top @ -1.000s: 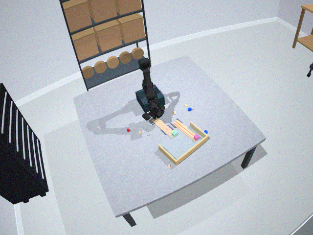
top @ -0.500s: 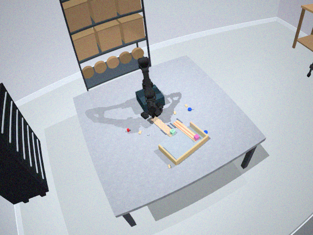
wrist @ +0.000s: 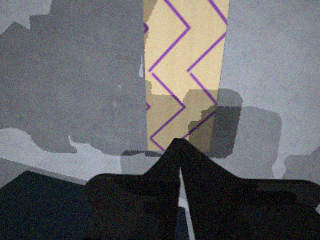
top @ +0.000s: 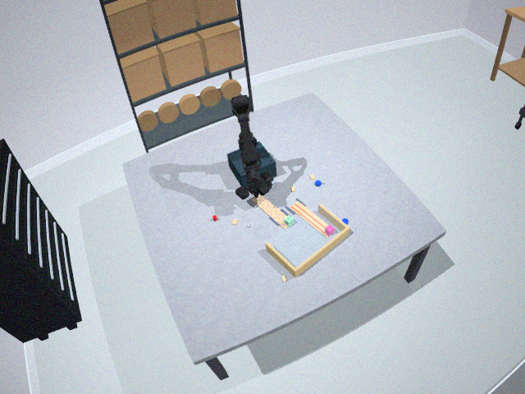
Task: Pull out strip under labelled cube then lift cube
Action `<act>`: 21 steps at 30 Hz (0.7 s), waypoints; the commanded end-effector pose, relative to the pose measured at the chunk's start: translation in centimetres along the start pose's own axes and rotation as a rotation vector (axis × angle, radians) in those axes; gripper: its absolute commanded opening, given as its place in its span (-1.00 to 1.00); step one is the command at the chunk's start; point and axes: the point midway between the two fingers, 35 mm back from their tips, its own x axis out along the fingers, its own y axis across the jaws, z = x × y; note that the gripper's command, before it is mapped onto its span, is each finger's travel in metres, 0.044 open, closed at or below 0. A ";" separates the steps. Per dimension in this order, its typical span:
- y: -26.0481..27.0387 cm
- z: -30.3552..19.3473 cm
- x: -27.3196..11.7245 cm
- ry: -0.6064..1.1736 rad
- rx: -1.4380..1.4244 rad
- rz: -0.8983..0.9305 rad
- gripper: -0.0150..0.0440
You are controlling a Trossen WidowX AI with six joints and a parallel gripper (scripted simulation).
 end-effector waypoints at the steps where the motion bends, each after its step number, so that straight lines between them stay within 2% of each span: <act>1: 0.4 -1.1 0.4 0.036 -0.003 0.011 -0.49; 16: 0.4 -1.1 0.4 0.036 -0.003 0.011 -0.49; 21: -0.1 0.3 -4.0 0.032 -0.002 0.010 -0.49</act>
